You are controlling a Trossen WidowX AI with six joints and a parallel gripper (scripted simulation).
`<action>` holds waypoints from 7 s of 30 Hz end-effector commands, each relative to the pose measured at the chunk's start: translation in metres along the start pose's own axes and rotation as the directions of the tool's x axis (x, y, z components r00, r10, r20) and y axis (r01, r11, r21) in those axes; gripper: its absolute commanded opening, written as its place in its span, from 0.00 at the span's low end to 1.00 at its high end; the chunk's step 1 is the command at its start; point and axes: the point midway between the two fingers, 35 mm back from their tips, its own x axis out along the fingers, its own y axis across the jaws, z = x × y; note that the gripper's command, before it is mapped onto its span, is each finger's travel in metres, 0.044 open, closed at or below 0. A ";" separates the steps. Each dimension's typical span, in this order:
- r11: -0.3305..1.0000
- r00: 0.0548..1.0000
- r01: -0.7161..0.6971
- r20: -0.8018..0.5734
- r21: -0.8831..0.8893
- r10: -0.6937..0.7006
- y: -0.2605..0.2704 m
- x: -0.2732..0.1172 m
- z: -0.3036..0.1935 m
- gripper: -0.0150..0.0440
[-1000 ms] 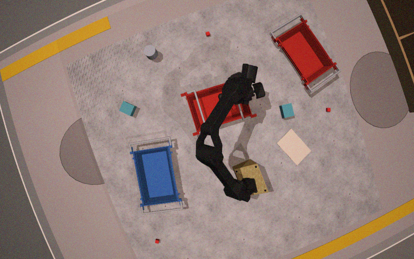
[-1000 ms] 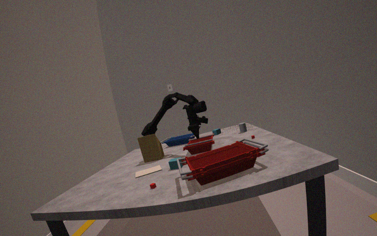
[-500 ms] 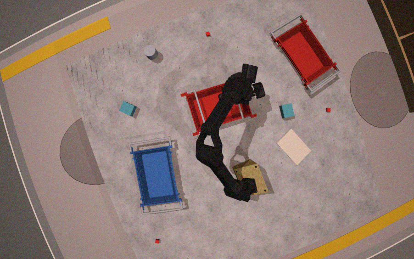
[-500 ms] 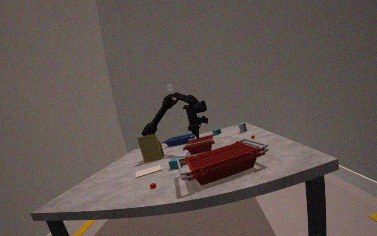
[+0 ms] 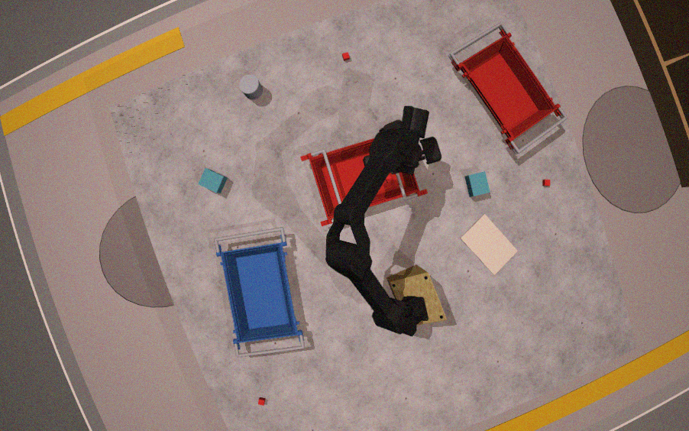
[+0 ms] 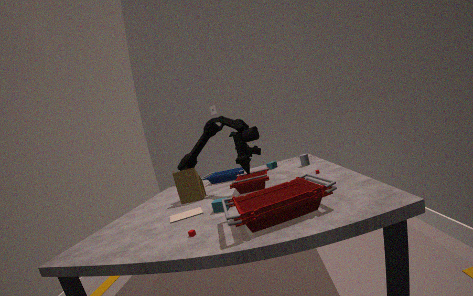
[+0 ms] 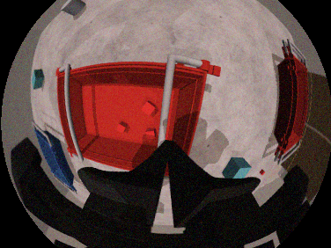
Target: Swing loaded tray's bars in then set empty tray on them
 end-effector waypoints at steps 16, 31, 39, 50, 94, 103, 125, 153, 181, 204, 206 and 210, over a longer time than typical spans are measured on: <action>1.000 1.000 0.000 0.000 0.000 0.000 0.000 0.000 0.000 0.25; 1.000 1.000 0.000 0.000 0.000 0.000 0.000 0.000 0.000 0.43; 1.000 1.000 0.003 0.000 0.001 -0.003 -0.001 -0.048 0.002 0.79; 0.869 0.998 0.049 -0.020 -0.493 -0.068 0.096 -0.051 0.005 1.00; -0.991 1.000 0.011 -0.017 -0.136 0.014 0.380 0.038 -0.234 1.00; -0.990 1.000 0.017 -0.017 -0.138 0.020 0.380 0.073 -0.239 1.00; -0.990 1.000 0.018 -0.017 -0.138 0.020 0.380 0.074 -0.239 0.68; -0.990 1.000 0.018 -0.017 -0.138 0.020 0.380 0.074 -0.239 0.33; -0.990 1.000 0.014 -0.016 -0.137 0.017 0.379 -0.006 -0.238 0.25; -0.990 1.000 0.007 -0.017 -0.138 0.009 0.373 -0.100 -0.237 0.25; -0.990 1.000 0.007 -0.017 -0.138 0.009 0.373 -0.100 -0.237 0.25; -0.990 1.000 0.007 -0.017 -0.138 0.009 0.373 -0.100 -0.237 0.25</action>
